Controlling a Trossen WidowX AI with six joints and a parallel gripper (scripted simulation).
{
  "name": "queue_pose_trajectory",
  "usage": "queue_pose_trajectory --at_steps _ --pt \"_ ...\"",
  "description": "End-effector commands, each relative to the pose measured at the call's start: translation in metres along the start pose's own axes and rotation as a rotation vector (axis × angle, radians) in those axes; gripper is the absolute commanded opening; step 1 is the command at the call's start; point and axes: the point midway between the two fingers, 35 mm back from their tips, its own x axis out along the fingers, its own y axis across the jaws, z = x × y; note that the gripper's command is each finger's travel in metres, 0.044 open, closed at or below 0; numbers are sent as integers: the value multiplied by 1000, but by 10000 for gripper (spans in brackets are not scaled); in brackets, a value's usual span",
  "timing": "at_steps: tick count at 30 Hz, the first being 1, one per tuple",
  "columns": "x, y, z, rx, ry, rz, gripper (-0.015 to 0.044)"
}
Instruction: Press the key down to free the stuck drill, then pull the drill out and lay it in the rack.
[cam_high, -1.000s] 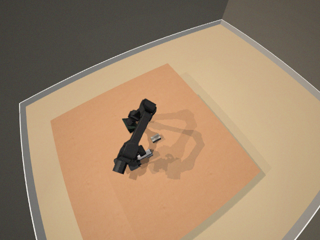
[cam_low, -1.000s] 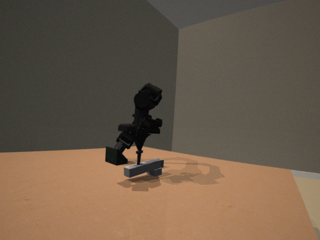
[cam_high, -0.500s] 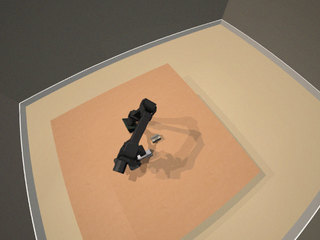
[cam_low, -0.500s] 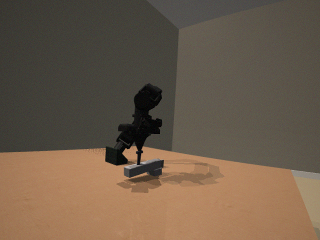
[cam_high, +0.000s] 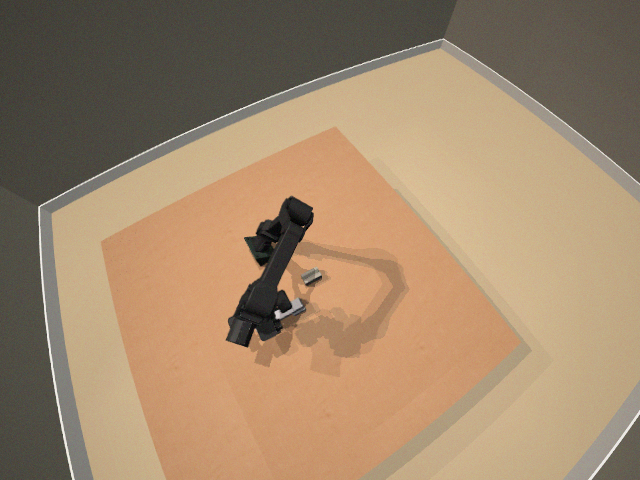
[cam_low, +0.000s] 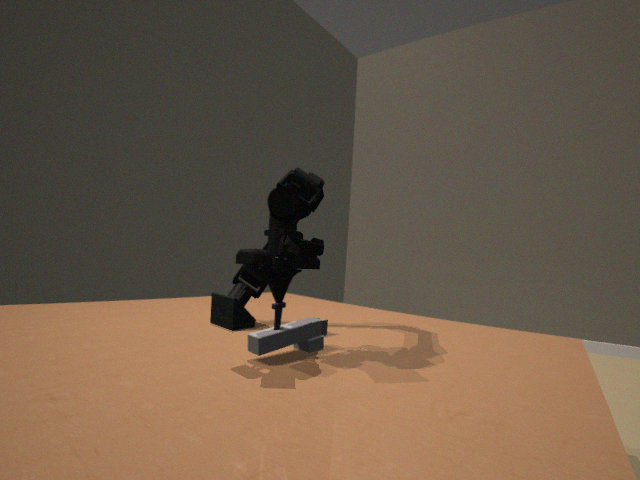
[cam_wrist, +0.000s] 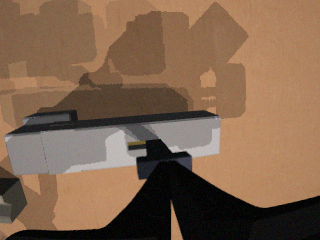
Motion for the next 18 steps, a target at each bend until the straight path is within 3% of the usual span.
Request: queue_pose_trajectory --at_steps 1,18 --pt "24 6 -7 8 61 37 0" --pt "29 7 -7 8 61 38 0"
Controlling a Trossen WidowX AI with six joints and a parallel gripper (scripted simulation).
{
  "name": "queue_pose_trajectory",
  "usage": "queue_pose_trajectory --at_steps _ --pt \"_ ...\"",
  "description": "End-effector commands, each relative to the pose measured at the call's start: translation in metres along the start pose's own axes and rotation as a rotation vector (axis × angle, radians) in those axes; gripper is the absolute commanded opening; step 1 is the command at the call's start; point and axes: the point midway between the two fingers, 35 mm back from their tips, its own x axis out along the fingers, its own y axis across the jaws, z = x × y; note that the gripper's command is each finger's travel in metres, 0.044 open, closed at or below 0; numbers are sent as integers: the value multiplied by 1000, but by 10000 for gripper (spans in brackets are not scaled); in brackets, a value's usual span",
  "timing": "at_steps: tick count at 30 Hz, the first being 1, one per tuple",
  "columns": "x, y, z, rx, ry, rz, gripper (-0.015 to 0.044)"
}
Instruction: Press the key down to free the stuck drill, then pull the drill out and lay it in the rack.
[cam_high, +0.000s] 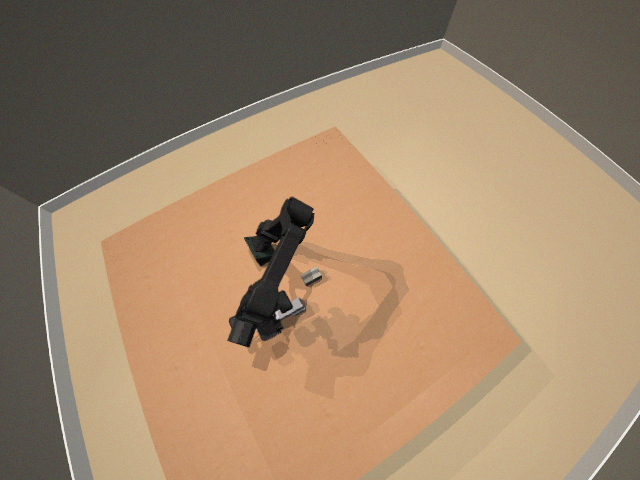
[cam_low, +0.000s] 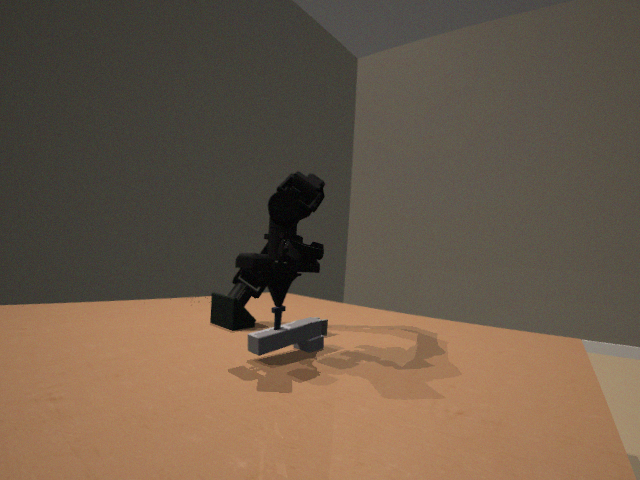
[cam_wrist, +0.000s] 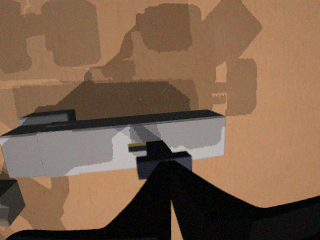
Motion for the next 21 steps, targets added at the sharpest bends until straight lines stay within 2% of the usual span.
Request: queue_pose_trajectory --at_steps 1,5,11,16,18,21 --pt "22 6 -6 7 55 37 0" --pt "5 3 -2 7 55 36 105" --pt "-52 -2 3 8 56 35 263" --pt "-53 1 5 -13 38 24 394" --pt "-44 21 11 -196 37 21 440" --pt "-22 70 18 -628 35 25 440"
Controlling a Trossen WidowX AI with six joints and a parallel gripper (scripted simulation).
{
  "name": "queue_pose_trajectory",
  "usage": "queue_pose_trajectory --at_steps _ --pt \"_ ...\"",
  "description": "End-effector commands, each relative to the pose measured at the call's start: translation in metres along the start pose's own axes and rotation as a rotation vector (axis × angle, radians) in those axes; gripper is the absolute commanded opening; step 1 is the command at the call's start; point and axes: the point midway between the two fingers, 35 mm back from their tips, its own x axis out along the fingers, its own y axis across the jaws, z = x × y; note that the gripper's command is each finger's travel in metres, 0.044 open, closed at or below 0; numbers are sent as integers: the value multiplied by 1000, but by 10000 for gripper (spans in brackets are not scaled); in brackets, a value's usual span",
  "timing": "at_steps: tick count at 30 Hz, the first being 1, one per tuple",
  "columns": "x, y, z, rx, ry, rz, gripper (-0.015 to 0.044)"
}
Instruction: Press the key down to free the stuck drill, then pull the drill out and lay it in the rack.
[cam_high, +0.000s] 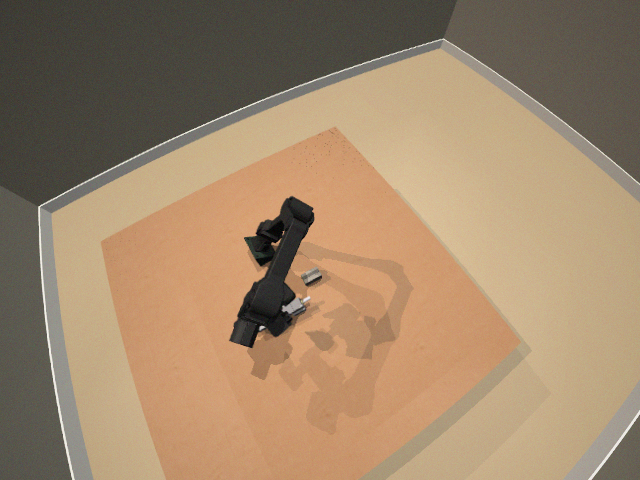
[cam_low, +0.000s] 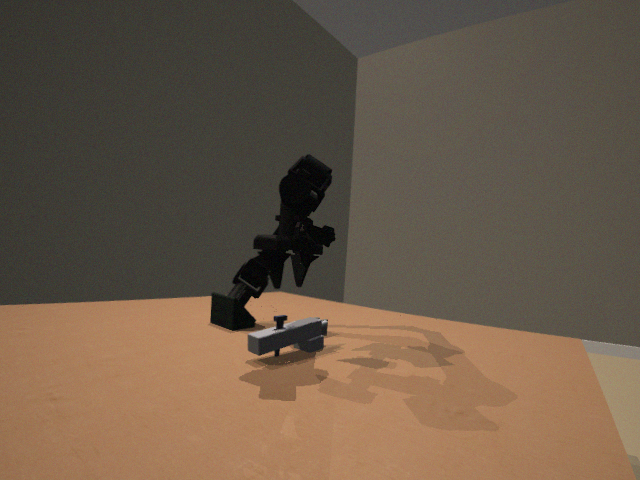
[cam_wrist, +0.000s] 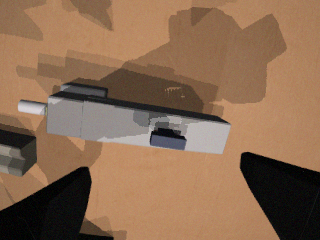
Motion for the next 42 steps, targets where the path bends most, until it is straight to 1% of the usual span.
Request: queue_pose_trajectory --at_steps 1,8,10,29,42 --pt "29 58 26 -515 9 2 440" --pt "67 132 31 -1212 -6 33 440" --pt "72 142 30 -1312 -10 39 440" --pt "73 142 30 -1313 -11 39 440" --pt "92 137 29 -1313 -11 39 440"
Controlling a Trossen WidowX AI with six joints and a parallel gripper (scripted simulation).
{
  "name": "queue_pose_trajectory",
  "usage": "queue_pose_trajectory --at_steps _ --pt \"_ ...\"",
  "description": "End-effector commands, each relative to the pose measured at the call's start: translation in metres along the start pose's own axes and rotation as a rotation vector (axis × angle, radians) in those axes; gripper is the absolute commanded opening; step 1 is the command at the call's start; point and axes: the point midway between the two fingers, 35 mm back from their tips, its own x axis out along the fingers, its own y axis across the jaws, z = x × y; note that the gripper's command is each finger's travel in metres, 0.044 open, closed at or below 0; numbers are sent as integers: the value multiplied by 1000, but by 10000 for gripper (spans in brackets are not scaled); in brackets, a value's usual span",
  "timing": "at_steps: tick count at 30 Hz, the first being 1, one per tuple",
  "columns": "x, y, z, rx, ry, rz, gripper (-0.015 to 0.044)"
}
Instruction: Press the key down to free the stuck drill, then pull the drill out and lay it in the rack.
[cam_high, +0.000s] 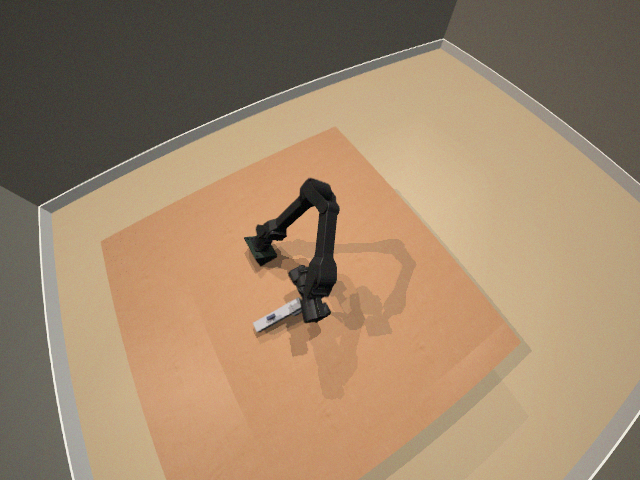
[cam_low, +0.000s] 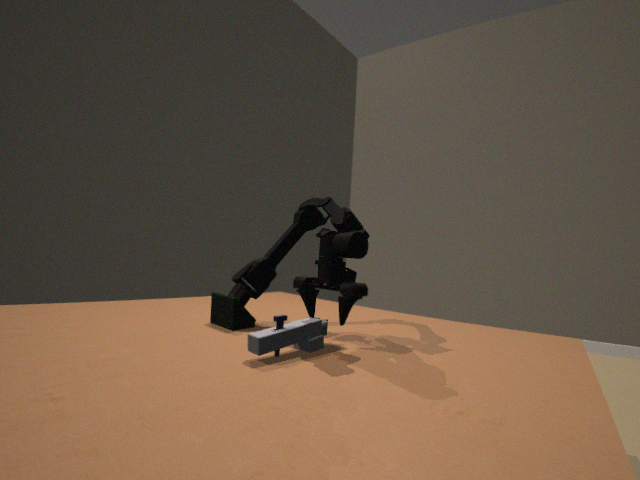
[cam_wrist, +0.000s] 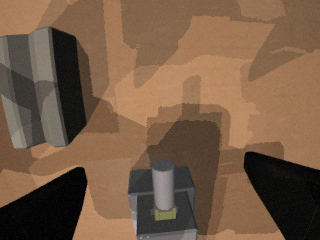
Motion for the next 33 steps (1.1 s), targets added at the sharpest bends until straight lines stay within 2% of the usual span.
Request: queue_pose_trajectory --at_steps 1,23,33 --pt "8 1 -2 7 -5 5 440" --pt "39 2 -9 7 -6 5 440" --pt "35 1 -9 0 -2 2 177"
